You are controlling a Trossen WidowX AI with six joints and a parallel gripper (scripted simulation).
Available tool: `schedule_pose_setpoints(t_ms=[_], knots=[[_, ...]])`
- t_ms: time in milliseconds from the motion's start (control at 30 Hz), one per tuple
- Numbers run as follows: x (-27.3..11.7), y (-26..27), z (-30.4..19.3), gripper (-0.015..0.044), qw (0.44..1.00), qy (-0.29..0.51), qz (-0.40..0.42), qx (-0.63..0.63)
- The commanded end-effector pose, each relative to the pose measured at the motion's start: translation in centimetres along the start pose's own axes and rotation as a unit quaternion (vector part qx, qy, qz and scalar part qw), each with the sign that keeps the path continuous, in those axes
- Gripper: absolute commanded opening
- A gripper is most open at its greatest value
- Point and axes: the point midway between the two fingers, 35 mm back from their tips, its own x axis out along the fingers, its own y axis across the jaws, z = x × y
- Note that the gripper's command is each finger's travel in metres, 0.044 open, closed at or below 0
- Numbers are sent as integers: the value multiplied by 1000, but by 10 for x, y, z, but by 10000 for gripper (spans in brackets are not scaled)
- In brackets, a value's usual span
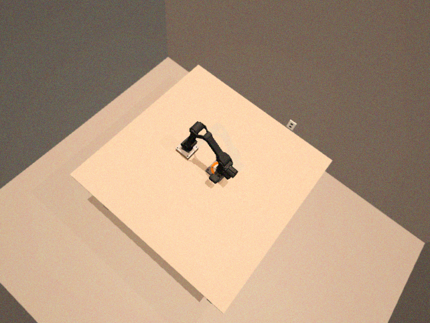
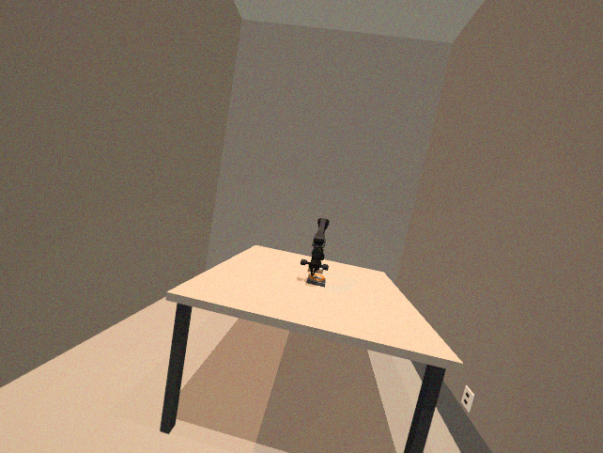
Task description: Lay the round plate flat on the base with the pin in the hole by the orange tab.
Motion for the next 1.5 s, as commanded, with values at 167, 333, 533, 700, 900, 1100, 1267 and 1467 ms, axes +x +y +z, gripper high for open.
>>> schedule_pose_setpoints(t_ms=[167,333,533,700,900,1100,1267,1467], knots=[[1,12,5,0,1000,2,5,-1],[1,16,8,0,1000,2,5,-1],[1,22,10,0,1000,2,5,-1],[1,26,11,0,1000,2,6,-1],[1,32,12,0,1000,2,6,-1],[1,36,12,0,1000,2,6,-1],[0,42,12,0,1000,2,6,-1],[0,50,11,0,1000,2,7,-1]])
